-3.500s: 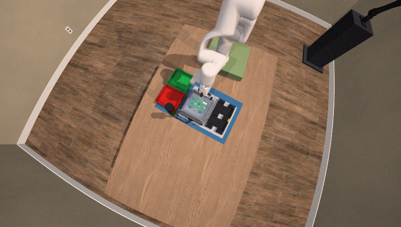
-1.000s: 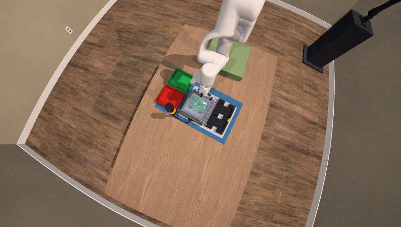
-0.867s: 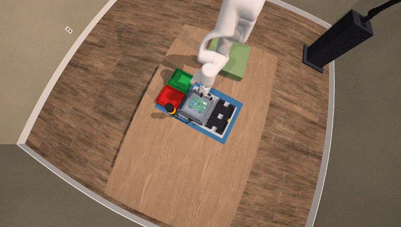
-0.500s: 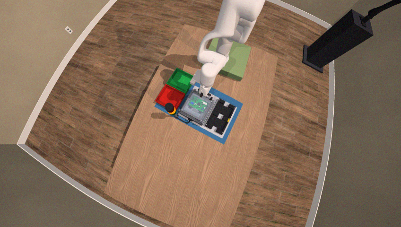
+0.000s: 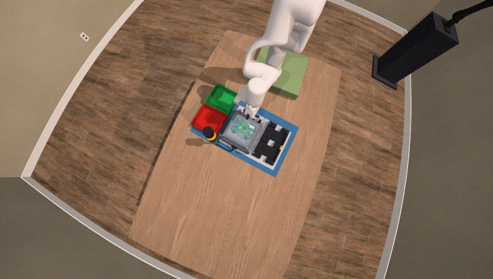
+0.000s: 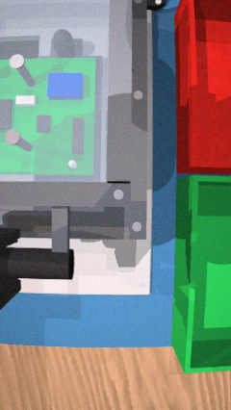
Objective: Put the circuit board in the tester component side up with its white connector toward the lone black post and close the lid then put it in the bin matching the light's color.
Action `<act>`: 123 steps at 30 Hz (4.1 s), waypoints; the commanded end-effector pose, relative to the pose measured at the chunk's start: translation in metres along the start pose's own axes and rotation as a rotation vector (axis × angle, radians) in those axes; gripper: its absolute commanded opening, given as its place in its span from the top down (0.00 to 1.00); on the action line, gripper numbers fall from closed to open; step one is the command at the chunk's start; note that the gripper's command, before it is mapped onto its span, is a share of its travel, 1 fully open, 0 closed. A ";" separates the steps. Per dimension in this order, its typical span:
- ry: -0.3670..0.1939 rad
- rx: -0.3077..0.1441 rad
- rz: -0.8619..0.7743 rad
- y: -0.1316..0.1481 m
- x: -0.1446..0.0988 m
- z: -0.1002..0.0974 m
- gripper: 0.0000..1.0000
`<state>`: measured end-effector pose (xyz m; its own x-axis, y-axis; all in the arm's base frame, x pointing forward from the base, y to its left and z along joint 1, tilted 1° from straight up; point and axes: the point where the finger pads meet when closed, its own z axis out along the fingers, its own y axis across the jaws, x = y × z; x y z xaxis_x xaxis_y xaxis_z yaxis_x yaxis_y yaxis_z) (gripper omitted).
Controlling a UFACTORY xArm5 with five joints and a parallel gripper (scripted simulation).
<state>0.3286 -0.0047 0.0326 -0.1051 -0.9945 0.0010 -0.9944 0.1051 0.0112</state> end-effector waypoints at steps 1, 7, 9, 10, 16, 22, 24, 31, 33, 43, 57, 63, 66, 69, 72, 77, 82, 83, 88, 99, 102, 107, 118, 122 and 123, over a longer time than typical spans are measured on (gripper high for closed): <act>0.000 0.003 0.000 -0.001 0.000 -0.006 0.76; 0.000 0.003 0.000 -0.001 0.000 -0.025 0.76; 0.000 0.003 0.000 -0.001 0.000 -0.034 0.76; 0.000 0.003 0.000 -0.001 0.000 -0.034 0.76; 0.000 0.003 0.000 -0.001 0.001 -0.060 0.76; 0.000 0.003 0.000 -0.001 0.001 -0.086 0.76; 0.000 0.003 0.000 -0.001 0.001 -0.092 0.76; 0.000 0.003 0.000 -0.001 0.001 -0.100 0.76; 0.000 0.003 0.000 -0.001 0.001 -0.100 0.76; 0.000 0.003 0.000 -0.001 0.001 -0.100 0.00; 0.000 0.003 0.000 -0.001 0.001 -0.100 0.00; 0.000 0.003 0.000 -0.001 0.001 -0.100 0.00; 0.000 0.003 0.000 -0.001 0.001 -0.100 0.00; 0.000 0.003 0.000 -0.001 0.001 -0.100 0.00; 0.000 0.003 0.000 -0.001 0.001 -0.100 0.00; 0.000 0.003 0.000 -0.001 0.001 -0.100 0.00; 0.000 0.003 0.000 -0.001 0.001 -0.100 0.00; 0.000 0.003 0.000 -0.001 0.001 -0.100 0.00; 0.000 0.003 0.000 -0.001 0.001 -0.100 0.00; 0.000 0.003 0.000 -0.001 0.001 -0.100 0.00; 0.000 0.003 0.000 -0.001 0.001 -0.100 0.00; 0.000 0.003 0.000 -0.001 0.001 -0.100 0.00; 0.000 0.003 0.000 -0.001 0.001 -0.100 0.00; 0.000 0.003 0.000 -0.001 0.001 -0.100 0.00; 0.000 0.003 0.000 -0.001 0.001 -0.100 0.00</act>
<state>0.3296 -0.0062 0.1319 -0.1051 -0.9945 0.0010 -0.9944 0.1051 0.0113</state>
